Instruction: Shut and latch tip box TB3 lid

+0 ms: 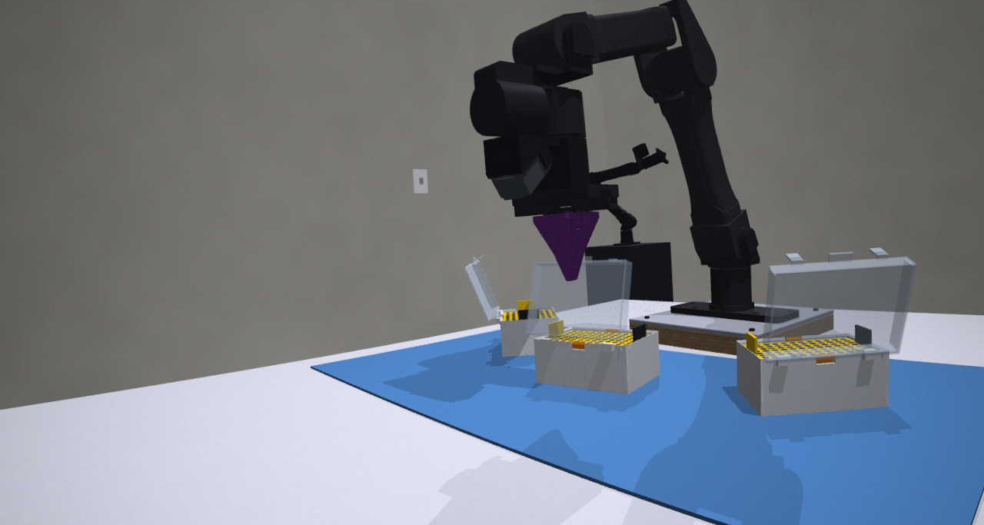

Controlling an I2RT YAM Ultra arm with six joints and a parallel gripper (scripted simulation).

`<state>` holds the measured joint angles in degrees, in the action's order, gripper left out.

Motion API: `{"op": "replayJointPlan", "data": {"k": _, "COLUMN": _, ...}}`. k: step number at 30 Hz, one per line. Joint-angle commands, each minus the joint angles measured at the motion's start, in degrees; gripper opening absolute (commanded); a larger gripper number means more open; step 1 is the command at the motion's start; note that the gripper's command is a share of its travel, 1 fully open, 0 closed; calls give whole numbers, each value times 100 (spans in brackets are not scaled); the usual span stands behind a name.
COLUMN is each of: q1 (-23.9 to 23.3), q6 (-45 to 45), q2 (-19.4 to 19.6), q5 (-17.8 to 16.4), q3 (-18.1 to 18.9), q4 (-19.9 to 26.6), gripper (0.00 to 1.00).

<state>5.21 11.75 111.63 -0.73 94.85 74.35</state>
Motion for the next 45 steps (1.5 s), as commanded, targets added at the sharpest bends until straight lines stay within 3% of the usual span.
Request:
{"op": "replayJointPlan", "data": {"k": 1, "q1": -9, "q6": 10, "q2": -168, "q5": 0, "q3": -60, "q4": -82, "gripper": 0}}
{"op": "replayJointPlan", "data": {"k": 22, "q1": -87, "q6": 88, "q2": -659, "q5": 0, "q3": -646, "q4": -173, "gripper": 0}}
{"op": "replayJointPlan", "data": {"k": 45, "q1": -87, "q6": 87, "q2": -659, "q5": 0, "q3": -644, "q4": -171, "gripper": 0}}
